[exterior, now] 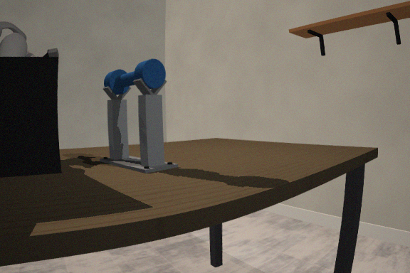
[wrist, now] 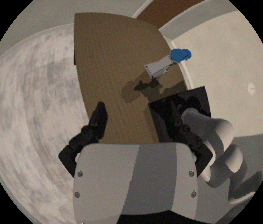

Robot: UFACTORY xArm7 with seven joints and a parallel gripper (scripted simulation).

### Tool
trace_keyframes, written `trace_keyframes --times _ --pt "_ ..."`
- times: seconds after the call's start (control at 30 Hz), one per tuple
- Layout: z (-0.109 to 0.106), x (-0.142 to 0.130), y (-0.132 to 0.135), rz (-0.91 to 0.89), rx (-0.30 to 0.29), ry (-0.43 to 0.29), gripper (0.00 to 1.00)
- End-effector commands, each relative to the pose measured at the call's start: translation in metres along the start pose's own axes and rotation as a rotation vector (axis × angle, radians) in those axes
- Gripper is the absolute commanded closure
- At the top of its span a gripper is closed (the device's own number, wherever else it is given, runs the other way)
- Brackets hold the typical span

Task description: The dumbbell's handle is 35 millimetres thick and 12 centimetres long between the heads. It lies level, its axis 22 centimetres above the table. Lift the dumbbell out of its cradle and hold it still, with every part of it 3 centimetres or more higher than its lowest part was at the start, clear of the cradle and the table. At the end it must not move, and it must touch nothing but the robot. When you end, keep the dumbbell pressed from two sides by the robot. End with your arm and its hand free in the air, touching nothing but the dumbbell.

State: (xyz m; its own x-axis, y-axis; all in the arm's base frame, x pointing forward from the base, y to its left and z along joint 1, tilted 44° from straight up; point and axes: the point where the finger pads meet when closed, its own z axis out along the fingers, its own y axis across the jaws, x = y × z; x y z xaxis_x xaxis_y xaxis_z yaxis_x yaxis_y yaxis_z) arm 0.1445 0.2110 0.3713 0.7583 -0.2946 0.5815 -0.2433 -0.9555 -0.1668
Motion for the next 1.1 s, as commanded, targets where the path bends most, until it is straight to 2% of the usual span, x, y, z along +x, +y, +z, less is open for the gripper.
trace_keyframes --times 0.0,0.13,0.17,0.23,0.27,0.37,0.4,0.5,0.53,0.7,0.73,0.8,0.83,0.93,0.97,1.07 --pt "0.028 0.036 -0.008 -0.104 -0.054 -0.133 0.00" --pt "0.028 0.036 -0.008 -0.104 -0.054 -0.133 0.00" --pt "0.044 0.053 -0.006 -0.137 -0.066 -0.186 0.00" --pt "0.044 0.053 -0.006 -0.137 -0.066 -0.186 0.00" --pt "0.061 0.070 -0.002 -0.167 -0.076 -0.239 0.00" --pt "0.061 0.070 -0.002 -0.167 -0.076 -0.239 0.00" --pt "0.080 0.088 0.005 -0.193 -0.083 -0.291 0.00" --pt "0.080 0.088 0.005 -0.193 -0.083 -0.291 0.00" --pt "0.101 0.105 0.014 -0.215 -0.087 -0.342 0.00" --pt "0.101 0.105 0.014 -0.215 -0.087 -0.342 0.00" --pt "0.122 0.121 0.027 -0.233 -0.090 -0.391 0.00" --pt "0.122 0.121 0.027 -0.233 -0.090 -0.391 0.00" --pt "0.145 0.137 0.042 -0.249 -0.091 -0.438 0.00" --pt "0.145 0.137 0.042 -0.249 -0.091 -0.438 0.00" --pt "0.167 0.150 0.060 -0.262 -0.091 -0.483 0.00" --pt "0.167 0.150 0.060 -0.262 -0.091 -0.483 0.00"
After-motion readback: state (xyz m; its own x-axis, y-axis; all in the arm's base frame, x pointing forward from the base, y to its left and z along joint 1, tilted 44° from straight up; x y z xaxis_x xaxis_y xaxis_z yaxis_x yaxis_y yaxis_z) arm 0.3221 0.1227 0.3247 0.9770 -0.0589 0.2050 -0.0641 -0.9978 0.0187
